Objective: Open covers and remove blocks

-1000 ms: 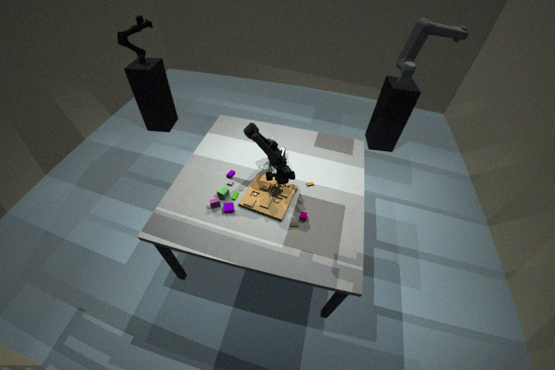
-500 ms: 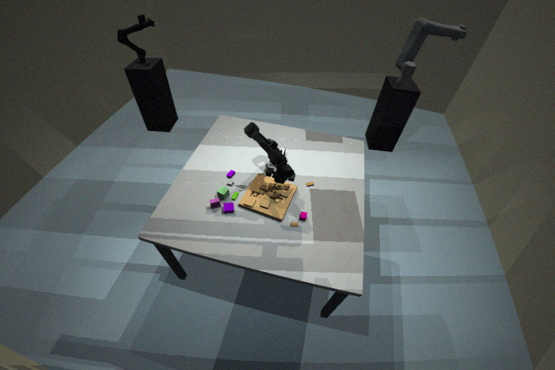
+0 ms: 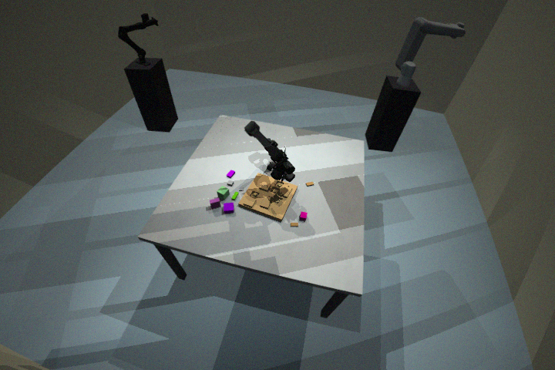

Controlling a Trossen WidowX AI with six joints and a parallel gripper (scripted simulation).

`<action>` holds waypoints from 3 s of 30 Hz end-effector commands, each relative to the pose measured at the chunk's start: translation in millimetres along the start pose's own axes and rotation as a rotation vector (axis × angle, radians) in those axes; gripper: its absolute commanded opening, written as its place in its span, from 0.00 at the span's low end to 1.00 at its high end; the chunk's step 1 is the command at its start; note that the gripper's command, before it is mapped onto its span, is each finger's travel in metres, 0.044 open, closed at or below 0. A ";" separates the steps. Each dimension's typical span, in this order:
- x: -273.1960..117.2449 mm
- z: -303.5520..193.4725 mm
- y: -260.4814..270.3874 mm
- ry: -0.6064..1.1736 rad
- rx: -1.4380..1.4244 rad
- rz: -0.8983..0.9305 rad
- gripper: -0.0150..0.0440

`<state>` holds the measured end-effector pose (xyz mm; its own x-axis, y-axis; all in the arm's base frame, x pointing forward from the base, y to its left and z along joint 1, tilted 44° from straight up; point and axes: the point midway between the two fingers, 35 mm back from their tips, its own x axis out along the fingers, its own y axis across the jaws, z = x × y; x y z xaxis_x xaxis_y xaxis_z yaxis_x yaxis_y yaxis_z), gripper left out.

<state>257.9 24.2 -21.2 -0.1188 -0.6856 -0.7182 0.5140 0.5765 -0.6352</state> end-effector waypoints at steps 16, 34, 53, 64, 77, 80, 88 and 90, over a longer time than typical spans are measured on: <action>-17.9 1.5 -1.0 0.003 0.287 0.008 0.50; 14.8 0.1 -0.8 0.002 0.288 0.007 0.50; 14.8 -0.6 -0.4 0.002 0.288 0.007 0.50; 22.0 0.1 -0.2 0.002 0.288 0.007 0.50; 34.8 1.1 -0.7 0.002 0.288 0.006 0.50; 37.0 1.2 -0.8 0.001 0.288 0.006 0.50; 39.5 1.2 -0.8 0.001 0.288 0.006 0.50; 41.2 1.3 -0.8 0.001 0.288 0.006 0.50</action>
<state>253.8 -3.0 -48.3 -0.1183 -0.6783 -0.7252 0.7378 0.4287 -0.5213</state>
